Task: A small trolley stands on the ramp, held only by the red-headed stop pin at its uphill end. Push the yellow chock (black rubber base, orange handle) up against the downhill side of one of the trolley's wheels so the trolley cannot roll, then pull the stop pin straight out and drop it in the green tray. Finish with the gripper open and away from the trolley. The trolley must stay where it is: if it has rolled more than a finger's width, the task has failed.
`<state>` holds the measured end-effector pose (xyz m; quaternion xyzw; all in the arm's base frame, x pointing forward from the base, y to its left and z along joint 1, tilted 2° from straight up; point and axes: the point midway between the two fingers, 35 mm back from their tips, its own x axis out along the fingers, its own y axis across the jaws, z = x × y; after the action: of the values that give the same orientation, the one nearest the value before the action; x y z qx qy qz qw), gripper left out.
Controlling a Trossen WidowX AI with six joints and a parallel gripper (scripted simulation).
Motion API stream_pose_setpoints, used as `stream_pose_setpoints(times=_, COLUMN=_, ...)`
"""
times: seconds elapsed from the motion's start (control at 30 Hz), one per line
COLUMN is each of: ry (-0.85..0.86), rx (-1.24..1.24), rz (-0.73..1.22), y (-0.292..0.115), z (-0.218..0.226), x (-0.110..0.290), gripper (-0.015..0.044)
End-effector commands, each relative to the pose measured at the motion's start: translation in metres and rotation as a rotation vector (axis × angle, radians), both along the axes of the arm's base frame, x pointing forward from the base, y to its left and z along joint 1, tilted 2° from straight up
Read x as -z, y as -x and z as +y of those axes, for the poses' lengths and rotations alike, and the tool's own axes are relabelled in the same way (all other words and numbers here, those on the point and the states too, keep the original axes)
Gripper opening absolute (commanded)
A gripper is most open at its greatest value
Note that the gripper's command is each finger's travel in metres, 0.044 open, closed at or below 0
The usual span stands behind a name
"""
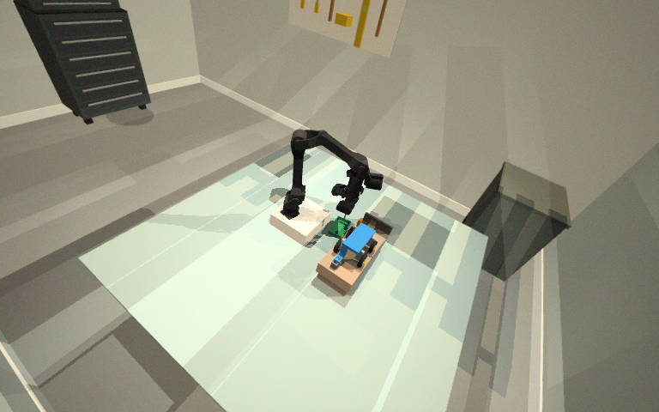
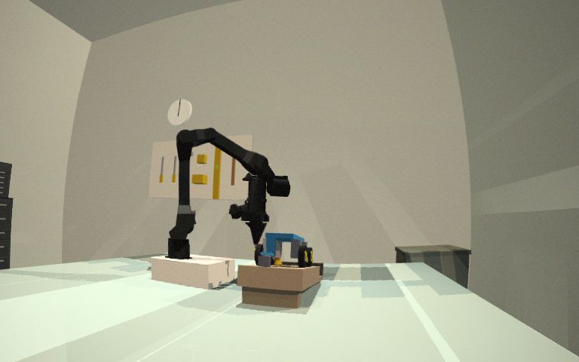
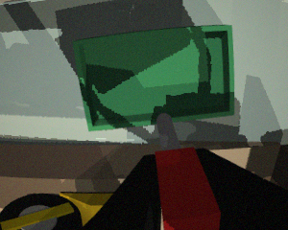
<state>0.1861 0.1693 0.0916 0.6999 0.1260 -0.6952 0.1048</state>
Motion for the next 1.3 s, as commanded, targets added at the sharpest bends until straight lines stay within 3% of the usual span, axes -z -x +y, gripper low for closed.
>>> stream_pose_setpoints(times=0.0, ry=-0.003, rx=0.003, rz=0.004, y=0.009, z=-0.001, x=0.006, gripper=0.0)
stream_pose_setpoints(times=0.43, ry=-0.161, rx=0.0, rz=0.059, y=0.01, z=0.007, x=0.031, gripper=0.0)
stream_pose_setpoints(times=1.03, ry=-0.17, rx=0.0, rz=0.062, y=0.019, z=0.028, x=0.069, gripper=0.0)
stream_pose_setpoints(times=1.27, ry=-0.17, rx=0.0, rz=0.062, y=0.017, z=0.025, x=0.07, gripper=0.0184)
